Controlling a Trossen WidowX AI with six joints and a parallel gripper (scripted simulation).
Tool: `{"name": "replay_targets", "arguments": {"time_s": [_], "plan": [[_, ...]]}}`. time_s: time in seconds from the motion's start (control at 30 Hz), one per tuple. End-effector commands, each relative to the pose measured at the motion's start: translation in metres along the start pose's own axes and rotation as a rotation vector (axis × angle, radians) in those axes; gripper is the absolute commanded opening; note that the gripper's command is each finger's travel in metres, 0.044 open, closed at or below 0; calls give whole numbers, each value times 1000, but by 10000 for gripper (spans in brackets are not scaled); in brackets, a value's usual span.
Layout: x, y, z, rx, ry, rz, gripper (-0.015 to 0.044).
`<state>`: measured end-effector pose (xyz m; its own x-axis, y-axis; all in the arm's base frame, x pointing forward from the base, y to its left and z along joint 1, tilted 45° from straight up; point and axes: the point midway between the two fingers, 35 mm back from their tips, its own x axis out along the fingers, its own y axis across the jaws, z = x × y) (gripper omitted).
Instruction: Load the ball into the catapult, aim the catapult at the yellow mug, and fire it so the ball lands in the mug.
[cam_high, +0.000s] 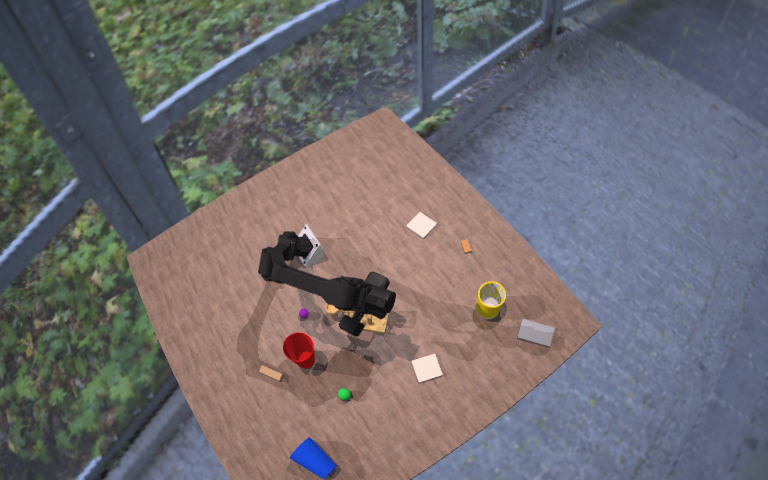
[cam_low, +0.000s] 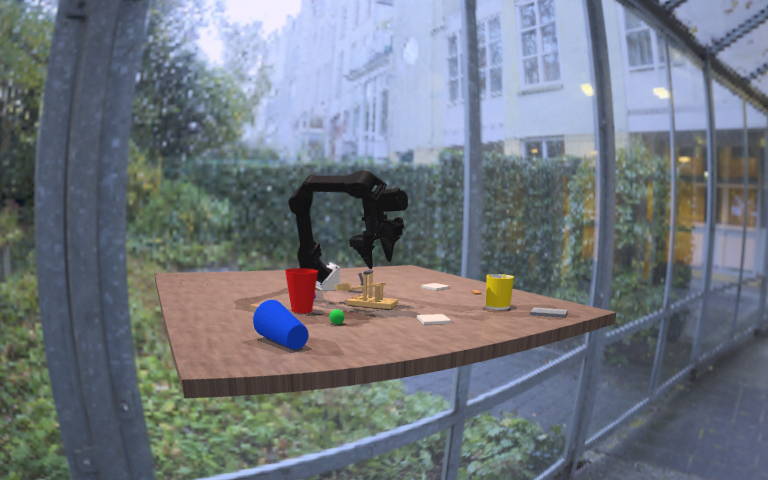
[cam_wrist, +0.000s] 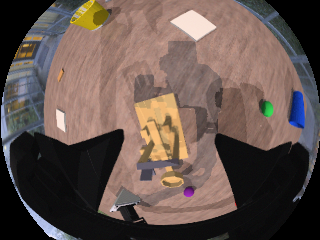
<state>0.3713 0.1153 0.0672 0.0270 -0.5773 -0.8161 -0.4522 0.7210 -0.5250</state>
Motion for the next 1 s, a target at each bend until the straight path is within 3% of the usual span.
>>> {"name": "replay_targets", "arguments": {"time_s": [0.0,0.2,0.5,0.7,0.97], "plan": [[5,18,-5,-158,53,-61,440],[6,35,-13,-325,98,-126,440],[6,35,-14,-330,100,-128,440],[50,28,-16,-329,100,-129,440],[54,28,-17,-329,100,-130,440]]}}
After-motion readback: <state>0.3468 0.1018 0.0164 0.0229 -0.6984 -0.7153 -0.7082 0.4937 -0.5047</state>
